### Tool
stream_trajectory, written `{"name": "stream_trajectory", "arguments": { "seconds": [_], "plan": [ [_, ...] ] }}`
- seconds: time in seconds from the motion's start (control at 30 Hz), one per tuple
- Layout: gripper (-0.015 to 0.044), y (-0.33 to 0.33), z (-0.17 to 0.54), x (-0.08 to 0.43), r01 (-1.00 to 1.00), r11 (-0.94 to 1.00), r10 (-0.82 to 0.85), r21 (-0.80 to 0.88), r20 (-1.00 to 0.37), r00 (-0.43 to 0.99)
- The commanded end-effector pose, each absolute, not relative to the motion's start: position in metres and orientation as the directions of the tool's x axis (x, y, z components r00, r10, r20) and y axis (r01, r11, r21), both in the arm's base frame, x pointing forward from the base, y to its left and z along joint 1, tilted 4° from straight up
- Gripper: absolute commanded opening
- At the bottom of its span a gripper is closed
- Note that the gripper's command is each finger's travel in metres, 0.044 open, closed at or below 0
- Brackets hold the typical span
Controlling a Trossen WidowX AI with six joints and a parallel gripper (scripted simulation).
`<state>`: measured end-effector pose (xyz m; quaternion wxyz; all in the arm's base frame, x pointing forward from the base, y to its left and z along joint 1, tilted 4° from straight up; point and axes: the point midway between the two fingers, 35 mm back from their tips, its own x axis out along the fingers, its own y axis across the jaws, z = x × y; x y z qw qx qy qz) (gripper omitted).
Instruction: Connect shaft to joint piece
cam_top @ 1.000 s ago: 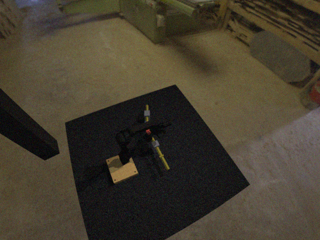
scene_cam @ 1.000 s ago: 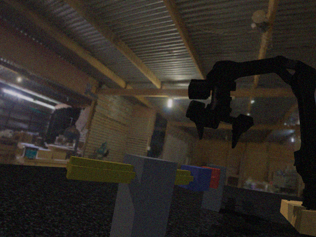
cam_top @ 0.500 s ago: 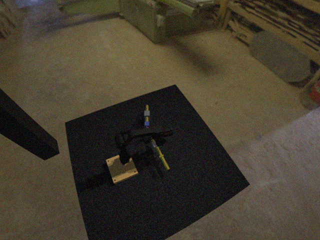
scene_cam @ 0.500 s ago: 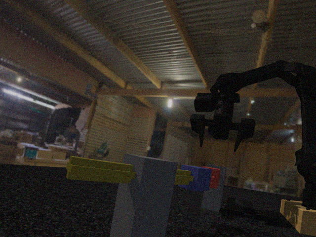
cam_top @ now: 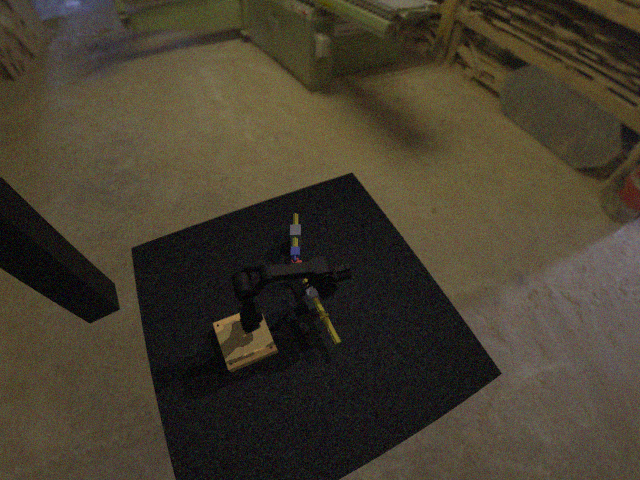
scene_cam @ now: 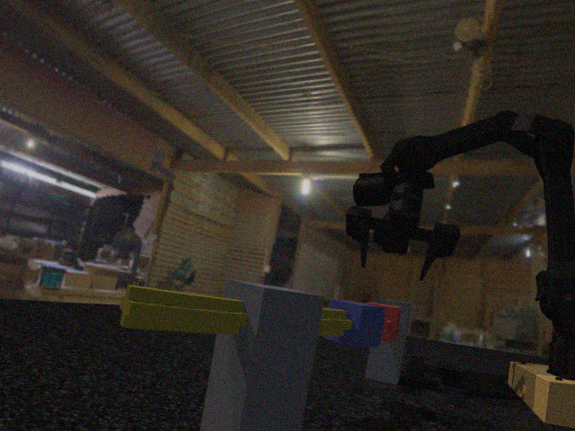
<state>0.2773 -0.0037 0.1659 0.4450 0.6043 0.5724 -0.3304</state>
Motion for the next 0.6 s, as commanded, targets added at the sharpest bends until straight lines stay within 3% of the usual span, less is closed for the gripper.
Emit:
{"name": "stream_trajectory", "arguments": {
  "seconds": [0.0, 0.57],
  "plan": [
    [0.044, -0.021, 0.168, 0.281, 0.966, 0.157, 0.355, 0.207, -0.924, 0.141],
    [0.044, -0.102, 0.171, 0.283, 0.725, 0.651, 0.165, 0.225, -0.974, 0.154]
  ]
}}
